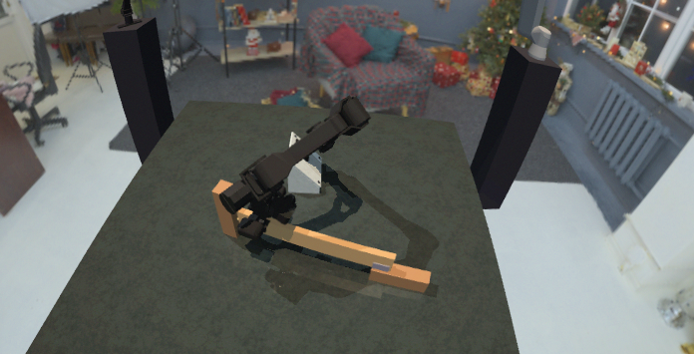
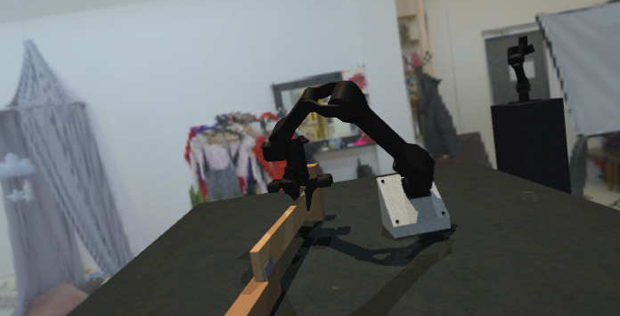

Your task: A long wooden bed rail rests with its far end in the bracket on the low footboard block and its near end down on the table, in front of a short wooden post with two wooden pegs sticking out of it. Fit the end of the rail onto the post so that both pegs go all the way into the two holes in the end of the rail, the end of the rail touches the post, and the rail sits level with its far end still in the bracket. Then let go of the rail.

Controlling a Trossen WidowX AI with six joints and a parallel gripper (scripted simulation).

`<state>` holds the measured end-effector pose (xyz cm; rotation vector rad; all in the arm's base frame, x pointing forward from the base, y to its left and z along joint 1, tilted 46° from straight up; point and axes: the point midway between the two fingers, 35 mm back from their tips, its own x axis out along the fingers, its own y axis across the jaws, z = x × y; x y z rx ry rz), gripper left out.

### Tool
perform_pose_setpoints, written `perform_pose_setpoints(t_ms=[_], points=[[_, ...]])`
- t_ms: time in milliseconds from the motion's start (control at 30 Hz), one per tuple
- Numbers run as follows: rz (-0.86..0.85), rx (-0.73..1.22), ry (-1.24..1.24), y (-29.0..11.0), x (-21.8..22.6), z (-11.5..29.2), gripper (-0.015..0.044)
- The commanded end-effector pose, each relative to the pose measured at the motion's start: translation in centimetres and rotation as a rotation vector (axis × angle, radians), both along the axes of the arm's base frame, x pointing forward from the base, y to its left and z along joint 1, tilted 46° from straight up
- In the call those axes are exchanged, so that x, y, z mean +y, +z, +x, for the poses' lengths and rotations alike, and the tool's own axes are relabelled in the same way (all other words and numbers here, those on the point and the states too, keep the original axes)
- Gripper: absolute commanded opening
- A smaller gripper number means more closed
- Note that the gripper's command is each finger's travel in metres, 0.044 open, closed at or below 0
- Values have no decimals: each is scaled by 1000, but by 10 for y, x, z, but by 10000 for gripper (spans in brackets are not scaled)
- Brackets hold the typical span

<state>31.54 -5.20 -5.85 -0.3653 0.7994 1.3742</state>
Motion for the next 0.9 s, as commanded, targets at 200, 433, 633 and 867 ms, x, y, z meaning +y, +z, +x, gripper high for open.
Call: perform_pose_setpoints(t_ms=[200,433,633,867], points=[[-12,-4,-6,-1,-6,-1,0],[-12,-4,-6,-1,-6,-1,0],[-12,-4,-6,-1,-6,-1,0],[-13,-4,-6,-1,-7,-1,0]])
